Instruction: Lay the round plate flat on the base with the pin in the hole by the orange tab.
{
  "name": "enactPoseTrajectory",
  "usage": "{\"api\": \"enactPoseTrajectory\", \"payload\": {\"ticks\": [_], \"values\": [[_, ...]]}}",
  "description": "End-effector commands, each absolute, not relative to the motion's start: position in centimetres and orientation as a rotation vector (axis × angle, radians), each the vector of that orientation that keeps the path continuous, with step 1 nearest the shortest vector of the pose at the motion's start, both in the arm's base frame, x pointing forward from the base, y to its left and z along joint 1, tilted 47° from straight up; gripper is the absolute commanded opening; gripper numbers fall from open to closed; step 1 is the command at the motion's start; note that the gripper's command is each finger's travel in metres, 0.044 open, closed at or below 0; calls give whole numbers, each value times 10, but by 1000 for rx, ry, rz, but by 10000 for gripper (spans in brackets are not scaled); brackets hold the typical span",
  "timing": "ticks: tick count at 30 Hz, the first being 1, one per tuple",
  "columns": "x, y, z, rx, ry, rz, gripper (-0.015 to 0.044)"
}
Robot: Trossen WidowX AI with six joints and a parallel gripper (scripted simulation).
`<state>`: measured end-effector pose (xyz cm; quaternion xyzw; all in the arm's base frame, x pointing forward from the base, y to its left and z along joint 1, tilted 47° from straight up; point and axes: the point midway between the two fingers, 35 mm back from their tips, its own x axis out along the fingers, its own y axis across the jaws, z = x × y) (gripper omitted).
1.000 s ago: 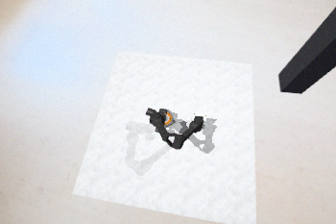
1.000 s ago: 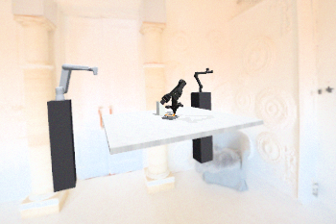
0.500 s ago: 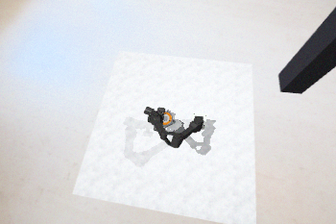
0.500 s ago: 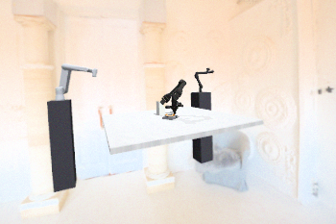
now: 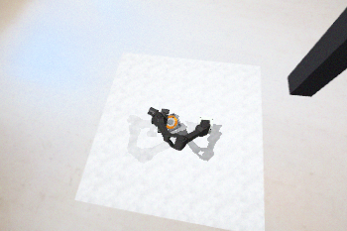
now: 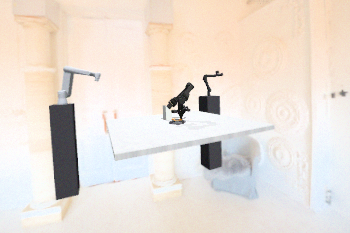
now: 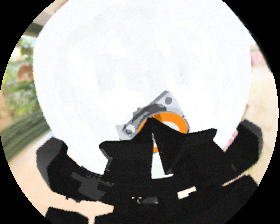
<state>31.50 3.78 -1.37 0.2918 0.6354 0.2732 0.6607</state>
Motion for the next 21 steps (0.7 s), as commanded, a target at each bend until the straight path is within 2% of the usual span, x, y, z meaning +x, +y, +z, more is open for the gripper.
{"api": "enactPoseTrajectory", "payload": {"ticks": [1, 21], "values": [[318, 33, -18, 656, 1441, 613, 0], [321, 15, -33, 655, 1440, 612, 0]]}}
